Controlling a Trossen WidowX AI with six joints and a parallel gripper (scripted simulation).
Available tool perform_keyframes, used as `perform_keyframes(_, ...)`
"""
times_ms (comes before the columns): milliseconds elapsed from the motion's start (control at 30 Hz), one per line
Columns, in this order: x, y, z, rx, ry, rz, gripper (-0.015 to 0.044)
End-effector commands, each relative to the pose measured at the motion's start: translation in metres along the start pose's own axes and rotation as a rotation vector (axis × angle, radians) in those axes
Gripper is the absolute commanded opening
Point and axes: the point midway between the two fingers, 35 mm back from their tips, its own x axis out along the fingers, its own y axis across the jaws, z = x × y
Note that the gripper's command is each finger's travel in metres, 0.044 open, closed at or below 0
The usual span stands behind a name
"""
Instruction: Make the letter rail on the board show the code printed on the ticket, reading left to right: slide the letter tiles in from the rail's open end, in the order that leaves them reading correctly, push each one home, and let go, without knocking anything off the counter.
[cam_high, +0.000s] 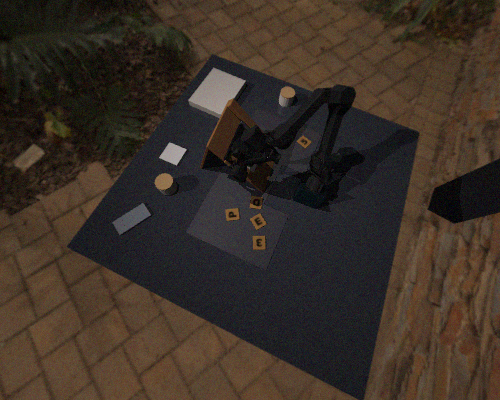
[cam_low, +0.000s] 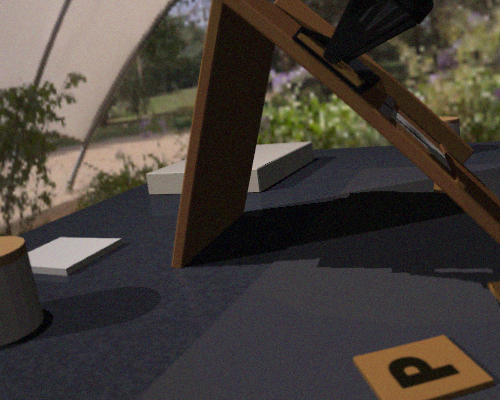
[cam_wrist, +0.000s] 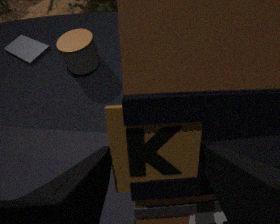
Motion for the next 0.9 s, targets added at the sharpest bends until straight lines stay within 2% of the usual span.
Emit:
perform_keyframes(0,0.000,-0.001,0.001,-0.003,-0.003,0.003,0.0000)
perform_keyframes(867,0.000,-0.016,0.001,-0.004,-0.003,0.002,0.0000)
